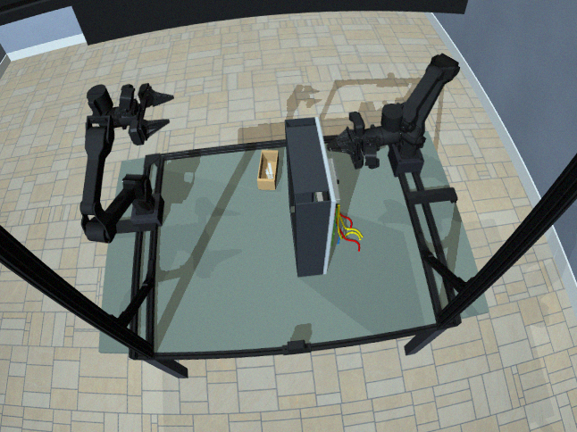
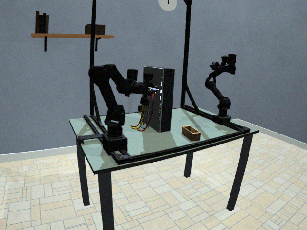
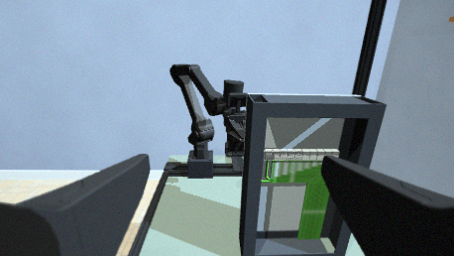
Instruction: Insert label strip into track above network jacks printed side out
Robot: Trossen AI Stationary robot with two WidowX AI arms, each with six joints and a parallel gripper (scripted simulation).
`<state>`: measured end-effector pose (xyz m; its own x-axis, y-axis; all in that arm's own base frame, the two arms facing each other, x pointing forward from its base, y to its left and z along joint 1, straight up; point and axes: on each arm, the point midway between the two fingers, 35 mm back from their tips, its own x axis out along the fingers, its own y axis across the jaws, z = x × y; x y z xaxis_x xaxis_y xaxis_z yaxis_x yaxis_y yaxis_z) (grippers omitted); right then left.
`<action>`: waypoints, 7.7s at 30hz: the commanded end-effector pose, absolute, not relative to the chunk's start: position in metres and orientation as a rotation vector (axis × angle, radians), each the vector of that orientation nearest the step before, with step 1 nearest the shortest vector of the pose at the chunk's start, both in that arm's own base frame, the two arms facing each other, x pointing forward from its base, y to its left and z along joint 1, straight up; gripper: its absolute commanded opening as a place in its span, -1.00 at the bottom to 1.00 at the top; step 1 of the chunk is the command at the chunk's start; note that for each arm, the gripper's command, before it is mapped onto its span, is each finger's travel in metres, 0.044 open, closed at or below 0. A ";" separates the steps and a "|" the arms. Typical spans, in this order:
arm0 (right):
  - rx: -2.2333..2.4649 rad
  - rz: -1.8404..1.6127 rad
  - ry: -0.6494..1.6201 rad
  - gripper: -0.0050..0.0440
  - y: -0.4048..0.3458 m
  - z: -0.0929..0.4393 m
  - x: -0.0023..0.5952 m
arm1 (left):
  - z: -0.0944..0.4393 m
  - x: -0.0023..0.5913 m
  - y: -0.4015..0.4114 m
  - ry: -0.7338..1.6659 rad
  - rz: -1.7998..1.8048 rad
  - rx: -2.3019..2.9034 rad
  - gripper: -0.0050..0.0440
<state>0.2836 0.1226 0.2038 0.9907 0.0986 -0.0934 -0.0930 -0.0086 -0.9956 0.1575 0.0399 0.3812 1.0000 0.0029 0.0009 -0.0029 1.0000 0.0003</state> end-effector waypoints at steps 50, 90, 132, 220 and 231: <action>-1.560 0.144 -0.011 1.00 0.130 0.206 0.277 | 0.384 0.157 0.039 -0.001 0.000 0.006 1.00; -1.550 0.136 -0.017 -0.80 0.144 0.209 0.259 | 0.384 0.157 0.039 -0.001 0.000 0.006 1.00; 0.125 0.033 0.079 -1.00 0.123 0.208 0.261 | 0.384 0.157 0.039 -0.001 0.000 0.006 1.00; 1.590 -0.060 0.053 -1.00 0.158 0.213 0.287 | 0.384 0.157 0.039 -0.001 0.000 0.006 1.00; 1.594 -0.060 0.052 -1.00 0.171 0.212 0.285 | 0.384 0.157 0.039 -0.001 0.000 0.006 1.00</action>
